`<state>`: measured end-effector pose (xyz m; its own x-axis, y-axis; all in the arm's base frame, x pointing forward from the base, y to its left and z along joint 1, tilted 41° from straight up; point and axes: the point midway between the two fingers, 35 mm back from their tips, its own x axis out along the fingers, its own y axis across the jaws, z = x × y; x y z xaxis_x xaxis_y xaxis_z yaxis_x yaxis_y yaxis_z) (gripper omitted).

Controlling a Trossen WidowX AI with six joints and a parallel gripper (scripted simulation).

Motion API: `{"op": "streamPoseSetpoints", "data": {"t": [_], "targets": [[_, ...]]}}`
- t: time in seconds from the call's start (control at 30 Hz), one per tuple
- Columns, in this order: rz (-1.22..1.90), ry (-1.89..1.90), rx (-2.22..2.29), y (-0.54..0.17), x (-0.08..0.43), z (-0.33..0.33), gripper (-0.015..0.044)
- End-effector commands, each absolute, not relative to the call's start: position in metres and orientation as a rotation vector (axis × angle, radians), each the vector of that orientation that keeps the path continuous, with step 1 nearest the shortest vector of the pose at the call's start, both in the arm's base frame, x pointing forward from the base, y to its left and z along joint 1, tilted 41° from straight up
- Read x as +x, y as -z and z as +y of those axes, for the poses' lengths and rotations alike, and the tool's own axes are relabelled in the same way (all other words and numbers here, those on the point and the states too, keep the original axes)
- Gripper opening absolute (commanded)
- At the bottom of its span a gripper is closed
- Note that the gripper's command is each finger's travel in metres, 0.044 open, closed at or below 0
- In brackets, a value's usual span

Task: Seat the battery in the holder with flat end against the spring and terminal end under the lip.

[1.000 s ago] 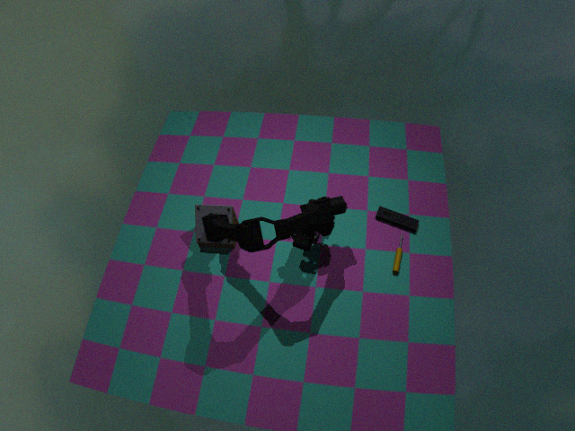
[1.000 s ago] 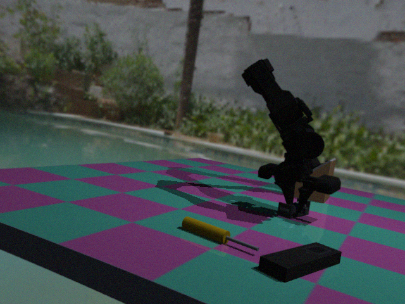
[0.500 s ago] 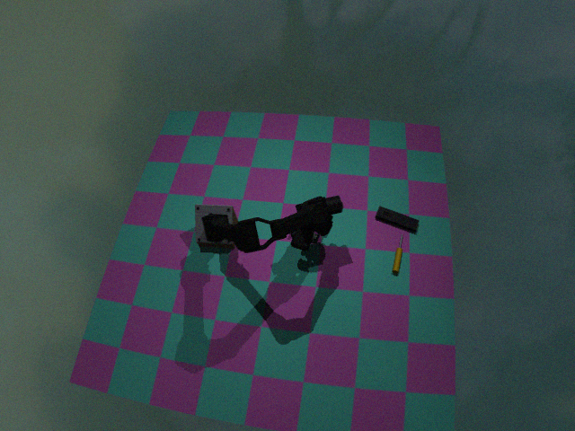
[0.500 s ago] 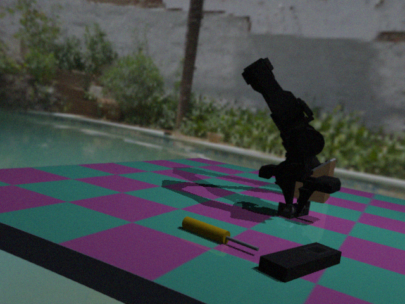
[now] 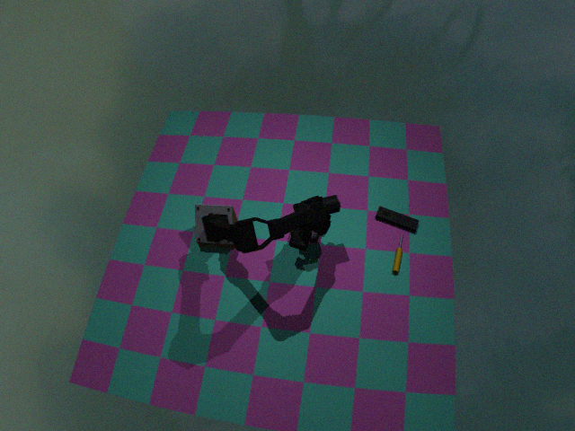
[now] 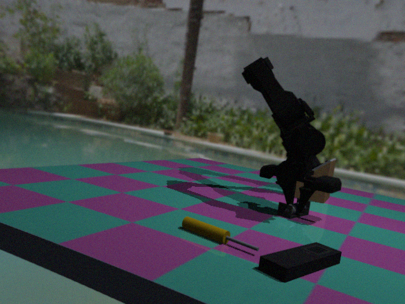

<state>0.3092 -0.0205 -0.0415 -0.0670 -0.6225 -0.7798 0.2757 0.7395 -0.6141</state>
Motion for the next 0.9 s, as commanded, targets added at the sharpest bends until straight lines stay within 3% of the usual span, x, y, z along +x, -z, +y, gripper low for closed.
{"op": "streamPoseSetpoints", "data": {"t": [0.0, 0.6, 0.73, 0.87], "targets": [[1.459, 0.759, -0.298, 0.0413, 0.3047, -0.0205, 0.0079], [1.458, 0.758, -0.298, 0.0419, 0.3020, -0.0201, 0.0079], [1.458, 0.758, -0.298, 0.0419, 0.3020, -0.0201, 0.0181], [1.458, 0.757, -0.298, 0.0398, 0.3021, -0.0182, 0.0181]]}}
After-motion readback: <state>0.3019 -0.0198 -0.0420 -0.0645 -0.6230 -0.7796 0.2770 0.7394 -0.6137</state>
